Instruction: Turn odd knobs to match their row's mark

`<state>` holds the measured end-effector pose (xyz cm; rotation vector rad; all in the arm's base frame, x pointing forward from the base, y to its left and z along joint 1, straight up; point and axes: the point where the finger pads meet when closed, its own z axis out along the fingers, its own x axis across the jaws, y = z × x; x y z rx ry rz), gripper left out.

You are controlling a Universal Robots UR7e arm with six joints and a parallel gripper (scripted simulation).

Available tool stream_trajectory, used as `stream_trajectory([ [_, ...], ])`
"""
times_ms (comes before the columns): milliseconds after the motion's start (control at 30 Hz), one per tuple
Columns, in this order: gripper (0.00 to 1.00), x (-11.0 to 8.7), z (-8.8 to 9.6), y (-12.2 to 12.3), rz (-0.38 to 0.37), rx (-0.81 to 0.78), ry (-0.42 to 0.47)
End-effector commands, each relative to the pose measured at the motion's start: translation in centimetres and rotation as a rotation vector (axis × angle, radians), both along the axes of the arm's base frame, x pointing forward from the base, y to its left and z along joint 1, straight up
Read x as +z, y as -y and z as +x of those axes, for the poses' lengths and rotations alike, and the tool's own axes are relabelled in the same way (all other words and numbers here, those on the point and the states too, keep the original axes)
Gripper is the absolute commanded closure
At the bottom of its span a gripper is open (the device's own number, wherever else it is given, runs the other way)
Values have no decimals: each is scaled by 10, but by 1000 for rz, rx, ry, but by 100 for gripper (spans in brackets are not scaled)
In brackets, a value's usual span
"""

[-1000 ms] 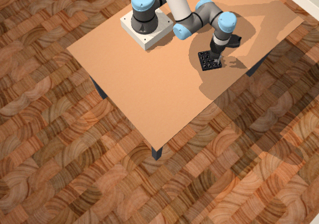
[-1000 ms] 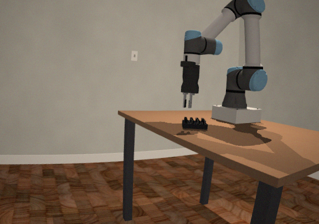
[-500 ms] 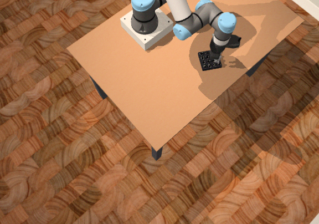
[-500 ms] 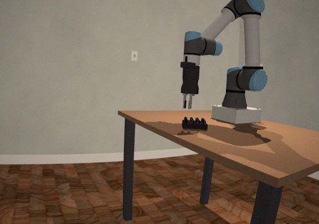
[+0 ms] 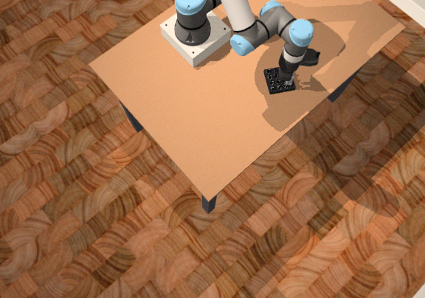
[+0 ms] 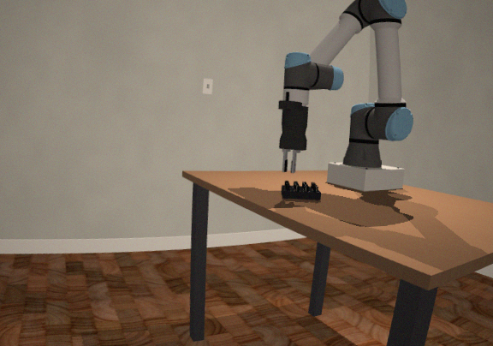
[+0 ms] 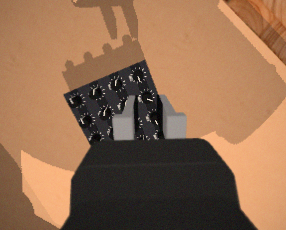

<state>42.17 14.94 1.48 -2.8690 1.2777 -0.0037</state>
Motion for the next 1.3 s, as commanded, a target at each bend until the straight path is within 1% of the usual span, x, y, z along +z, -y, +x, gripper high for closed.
stream_trajectory([
  [0,54,-7,1,0,0,0,1],
  [633,54,-24,1,0,0,0,1],
  [1267,54,-26,1,0,0,0,1],
])
